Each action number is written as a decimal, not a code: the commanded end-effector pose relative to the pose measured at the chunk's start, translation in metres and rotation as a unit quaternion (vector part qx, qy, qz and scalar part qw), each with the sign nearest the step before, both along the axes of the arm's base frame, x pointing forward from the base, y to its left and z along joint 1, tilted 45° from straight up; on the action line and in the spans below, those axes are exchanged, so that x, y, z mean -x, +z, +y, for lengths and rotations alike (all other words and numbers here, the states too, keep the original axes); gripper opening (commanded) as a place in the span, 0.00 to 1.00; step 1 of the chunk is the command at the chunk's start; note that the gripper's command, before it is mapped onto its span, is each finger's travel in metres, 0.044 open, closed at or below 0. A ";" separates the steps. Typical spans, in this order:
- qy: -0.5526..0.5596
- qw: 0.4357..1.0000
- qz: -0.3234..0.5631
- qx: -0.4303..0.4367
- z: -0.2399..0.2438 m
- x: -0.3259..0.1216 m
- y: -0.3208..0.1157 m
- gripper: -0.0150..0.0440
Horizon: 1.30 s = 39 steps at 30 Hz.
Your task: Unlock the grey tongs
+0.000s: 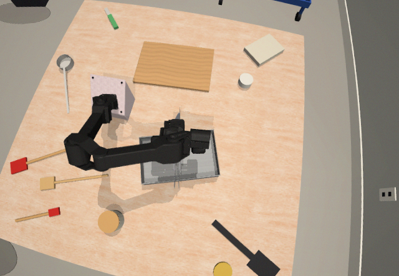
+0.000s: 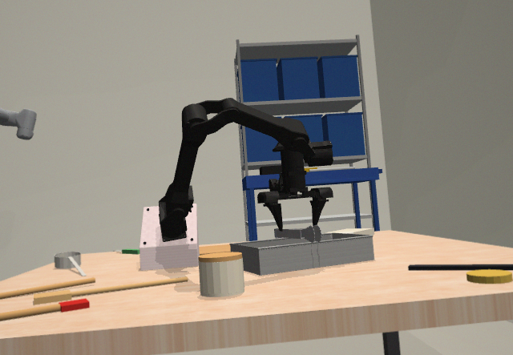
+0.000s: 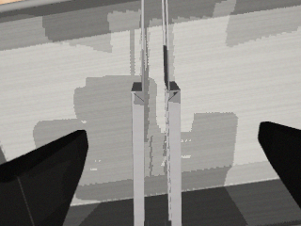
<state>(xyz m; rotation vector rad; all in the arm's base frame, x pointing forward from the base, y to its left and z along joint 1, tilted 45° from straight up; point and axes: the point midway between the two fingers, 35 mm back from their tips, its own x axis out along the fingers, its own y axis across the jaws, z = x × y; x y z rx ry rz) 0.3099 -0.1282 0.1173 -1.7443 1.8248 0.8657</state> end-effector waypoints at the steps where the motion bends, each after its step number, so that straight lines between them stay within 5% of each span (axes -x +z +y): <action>1: 0.000 1.000 0.007 0.001 -0.005 0.003 -0.006 1.00; 32: 0.000 1.000 0.007 0.004 -0.038 0.009 -0.038 1.00; 39: -0.001 1.000 0.001 0.003 -0.036 0.006 -0.035 0.69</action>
